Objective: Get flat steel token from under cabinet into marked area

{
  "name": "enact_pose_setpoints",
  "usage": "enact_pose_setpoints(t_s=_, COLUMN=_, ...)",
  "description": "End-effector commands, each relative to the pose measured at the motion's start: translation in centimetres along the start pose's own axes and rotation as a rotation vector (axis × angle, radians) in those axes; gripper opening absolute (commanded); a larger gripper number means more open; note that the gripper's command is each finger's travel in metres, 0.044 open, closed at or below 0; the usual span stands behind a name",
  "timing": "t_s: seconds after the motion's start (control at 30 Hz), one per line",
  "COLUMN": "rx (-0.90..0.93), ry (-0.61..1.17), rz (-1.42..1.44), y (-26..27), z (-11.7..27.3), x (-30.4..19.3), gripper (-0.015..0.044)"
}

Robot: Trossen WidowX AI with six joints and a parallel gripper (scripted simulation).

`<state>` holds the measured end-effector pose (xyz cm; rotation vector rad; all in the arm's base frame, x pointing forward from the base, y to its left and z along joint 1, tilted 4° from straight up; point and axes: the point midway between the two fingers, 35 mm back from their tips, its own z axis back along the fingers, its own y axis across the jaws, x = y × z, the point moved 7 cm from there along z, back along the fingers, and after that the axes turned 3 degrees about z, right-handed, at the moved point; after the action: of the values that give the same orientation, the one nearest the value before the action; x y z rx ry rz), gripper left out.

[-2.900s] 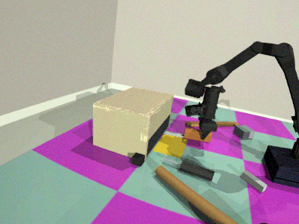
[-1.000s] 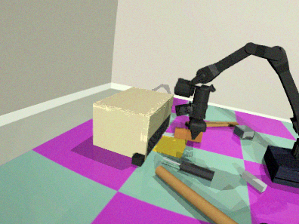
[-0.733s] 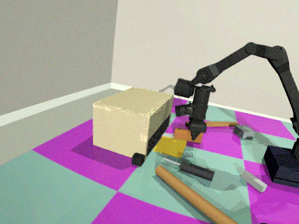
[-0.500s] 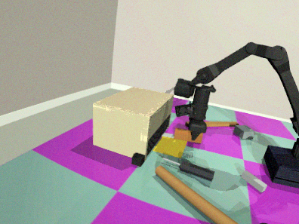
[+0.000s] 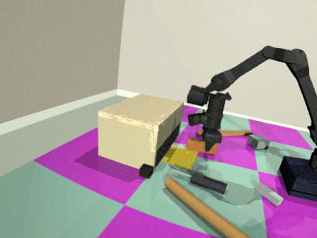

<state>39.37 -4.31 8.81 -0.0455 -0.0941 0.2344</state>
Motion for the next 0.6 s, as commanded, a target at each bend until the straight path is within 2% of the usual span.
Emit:
enact_pose_setpoints(t_s=0.0, rx=0.005, ry=0.0, rz=0.007, y=0.0, z=-0.1, x=-0.5, gripper=0.0)
enact_pose_setpoints(t_s=0.57, rx=0.005, ry=0.001, rz=0.007, y=0.0, z=-0.1, x=-2.2, gripper=0.0)
